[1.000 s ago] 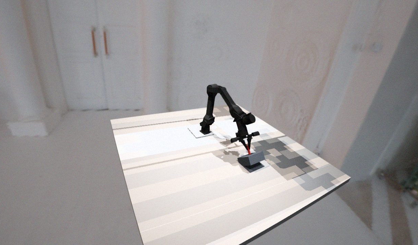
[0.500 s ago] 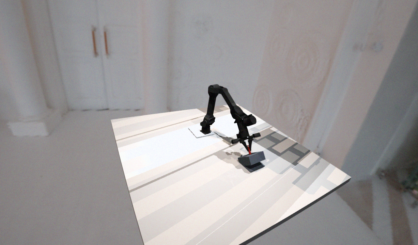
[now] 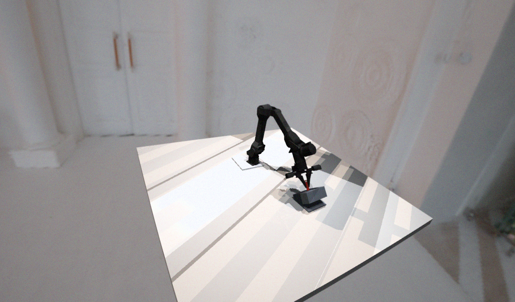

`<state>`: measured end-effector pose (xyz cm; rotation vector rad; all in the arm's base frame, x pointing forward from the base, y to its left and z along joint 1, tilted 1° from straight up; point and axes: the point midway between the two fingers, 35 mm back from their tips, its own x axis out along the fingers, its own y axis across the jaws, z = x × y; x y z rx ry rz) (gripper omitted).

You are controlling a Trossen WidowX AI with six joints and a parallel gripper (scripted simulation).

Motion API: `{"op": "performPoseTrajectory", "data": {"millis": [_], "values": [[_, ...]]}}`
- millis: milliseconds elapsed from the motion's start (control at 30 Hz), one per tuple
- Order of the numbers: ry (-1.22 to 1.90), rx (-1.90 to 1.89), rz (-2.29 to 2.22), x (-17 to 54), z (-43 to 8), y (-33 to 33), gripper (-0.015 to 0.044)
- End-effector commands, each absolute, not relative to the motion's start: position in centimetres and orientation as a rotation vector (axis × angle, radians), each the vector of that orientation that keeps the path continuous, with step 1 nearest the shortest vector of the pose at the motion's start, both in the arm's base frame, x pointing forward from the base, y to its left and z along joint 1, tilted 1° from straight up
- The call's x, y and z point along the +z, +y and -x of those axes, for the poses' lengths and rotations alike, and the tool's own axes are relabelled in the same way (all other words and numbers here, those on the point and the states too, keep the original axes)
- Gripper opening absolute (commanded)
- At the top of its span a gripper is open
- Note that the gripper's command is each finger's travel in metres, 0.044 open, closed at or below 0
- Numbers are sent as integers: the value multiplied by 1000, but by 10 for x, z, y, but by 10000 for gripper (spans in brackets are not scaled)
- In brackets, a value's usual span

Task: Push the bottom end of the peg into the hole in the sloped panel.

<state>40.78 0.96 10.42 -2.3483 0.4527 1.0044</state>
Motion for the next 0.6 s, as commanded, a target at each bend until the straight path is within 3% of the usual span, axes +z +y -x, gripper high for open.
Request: {"op": "performPoseTrajectory", "data": {"millis": [0, 100, 567], "values": [[453, 1004, 2348, 104, -408, 10, 0], [453, 1004, 2348, 104, -408, 10, 0], [453, 1004, 2348, 105, -407, 10, 367]]}}
